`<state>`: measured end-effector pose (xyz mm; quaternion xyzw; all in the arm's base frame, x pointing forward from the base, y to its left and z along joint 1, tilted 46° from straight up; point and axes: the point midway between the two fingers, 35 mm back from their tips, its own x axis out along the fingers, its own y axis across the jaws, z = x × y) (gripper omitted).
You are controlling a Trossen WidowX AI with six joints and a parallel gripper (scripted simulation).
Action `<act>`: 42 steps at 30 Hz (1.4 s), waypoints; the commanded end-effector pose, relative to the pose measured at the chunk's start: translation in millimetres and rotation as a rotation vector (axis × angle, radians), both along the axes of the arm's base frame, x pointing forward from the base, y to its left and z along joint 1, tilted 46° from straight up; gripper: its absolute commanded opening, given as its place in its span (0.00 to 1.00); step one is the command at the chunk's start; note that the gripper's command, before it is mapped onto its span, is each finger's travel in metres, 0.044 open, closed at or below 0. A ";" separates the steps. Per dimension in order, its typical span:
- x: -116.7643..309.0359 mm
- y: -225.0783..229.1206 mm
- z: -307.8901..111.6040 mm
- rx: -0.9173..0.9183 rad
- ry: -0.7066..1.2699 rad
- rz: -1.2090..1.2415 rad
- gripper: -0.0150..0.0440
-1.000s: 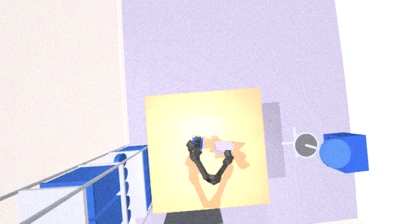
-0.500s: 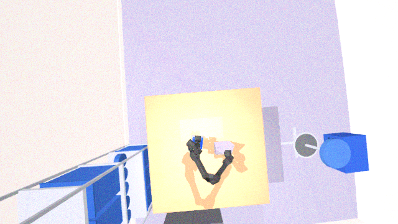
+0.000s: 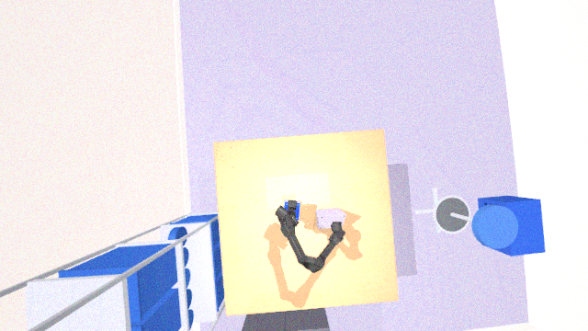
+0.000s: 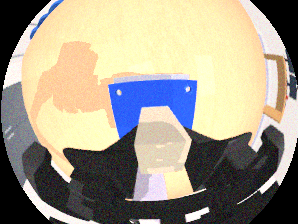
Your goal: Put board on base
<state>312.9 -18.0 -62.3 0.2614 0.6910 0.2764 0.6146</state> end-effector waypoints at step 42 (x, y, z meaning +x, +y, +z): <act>-0.3 7.1 -7.0 -0.004 -0.001 0.001 0.74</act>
